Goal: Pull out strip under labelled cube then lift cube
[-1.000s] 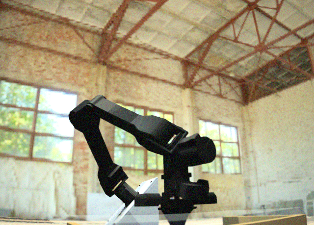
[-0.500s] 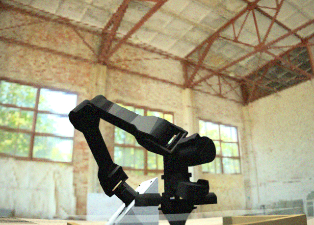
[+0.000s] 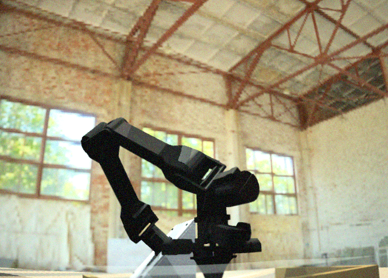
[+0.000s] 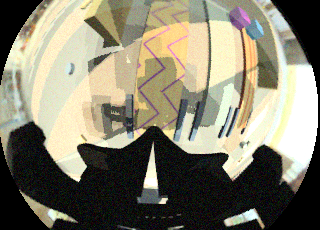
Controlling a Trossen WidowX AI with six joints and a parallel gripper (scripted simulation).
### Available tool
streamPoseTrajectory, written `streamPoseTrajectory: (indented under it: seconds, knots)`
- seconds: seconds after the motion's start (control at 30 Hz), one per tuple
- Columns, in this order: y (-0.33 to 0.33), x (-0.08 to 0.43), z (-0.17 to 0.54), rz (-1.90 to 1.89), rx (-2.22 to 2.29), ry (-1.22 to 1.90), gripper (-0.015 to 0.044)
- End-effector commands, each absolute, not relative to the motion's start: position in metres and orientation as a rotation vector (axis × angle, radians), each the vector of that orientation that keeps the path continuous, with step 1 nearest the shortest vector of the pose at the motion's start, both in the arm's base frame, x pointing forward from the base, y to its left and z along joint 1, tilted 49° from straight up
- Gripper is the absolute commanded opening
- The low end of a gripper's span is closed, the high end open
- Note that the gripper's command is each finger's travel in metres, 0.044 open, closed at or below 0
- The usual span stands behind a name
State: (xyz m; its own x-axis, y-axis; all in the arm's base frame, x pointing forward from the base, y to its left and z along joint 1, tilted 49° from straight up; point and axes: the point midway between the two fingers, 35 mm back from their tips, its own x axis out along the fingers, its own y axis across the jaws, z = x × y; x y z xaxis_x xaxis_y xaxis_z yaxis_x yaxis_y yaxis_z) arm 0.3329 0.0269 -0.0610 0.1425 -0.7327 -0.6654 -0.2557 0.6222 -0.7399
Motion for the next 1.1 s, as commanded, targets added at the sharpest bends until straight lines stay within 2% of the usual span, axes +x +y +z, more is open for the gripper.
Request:
streamPoseTrajectory:
  seconds: [0.0,1.07]
  knots:
    - [0.020,0.322,-0.062,-0.427,-0.898,1.449,0.0000]
    - [0.007,0.276,-0.056,-0.426,-0.899,1.451,0.0000]
